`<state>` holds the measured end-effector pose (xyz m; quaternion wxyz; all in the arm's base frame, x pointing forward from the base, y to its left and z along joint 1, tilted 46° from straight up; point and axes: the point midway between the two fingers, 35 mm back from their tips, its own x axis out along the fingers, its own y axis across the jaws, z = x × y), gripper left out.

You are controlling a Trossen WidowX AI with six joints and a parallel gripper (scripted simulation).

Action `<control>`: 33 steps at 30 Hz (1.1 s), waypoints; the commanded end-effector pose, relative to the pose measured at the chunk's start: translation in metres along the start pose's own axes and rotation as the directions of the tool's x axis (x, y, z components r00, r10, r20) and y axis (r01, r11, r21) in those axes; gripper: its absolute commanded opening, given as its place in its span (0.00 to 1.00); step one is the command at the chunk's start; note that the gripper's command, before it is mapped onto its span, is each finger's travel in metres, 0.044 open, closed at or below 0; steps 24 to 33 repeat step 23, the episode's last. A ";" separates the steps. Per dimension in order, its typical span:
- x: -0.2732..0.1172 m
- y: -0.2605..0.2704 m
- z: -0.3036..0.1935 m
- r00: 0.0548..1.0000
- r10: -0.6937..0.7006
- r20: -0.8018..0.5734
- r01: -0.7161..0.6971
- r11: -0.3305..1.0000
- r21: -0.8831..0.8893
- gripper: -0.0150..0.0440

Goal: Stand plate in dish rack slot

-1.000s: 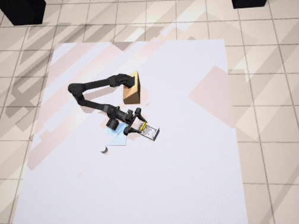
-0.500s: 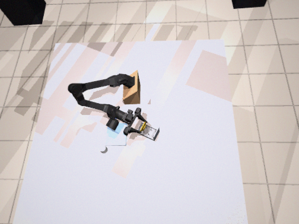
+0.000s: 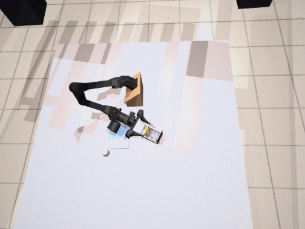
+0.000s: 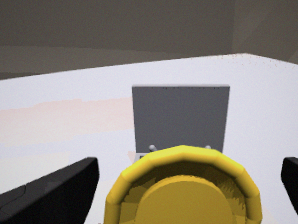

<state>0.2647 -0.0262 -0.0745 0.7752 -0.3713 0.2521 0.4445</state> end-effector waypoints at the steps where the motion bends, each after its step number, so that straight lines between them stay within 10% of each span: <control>1: -0.004 -0.004 0.032 1.000 0.004 -0.002 -0.004 1.000 -0.003 0.93; 8: -0.012 -0.011 0.098 1.000 -0.005 0.016 0.005 1.000 0.009 0.93; 33: -0.005 -0.001 0.098 0.976 0.139 -0.167 -0.080 0.944 0.320 0.93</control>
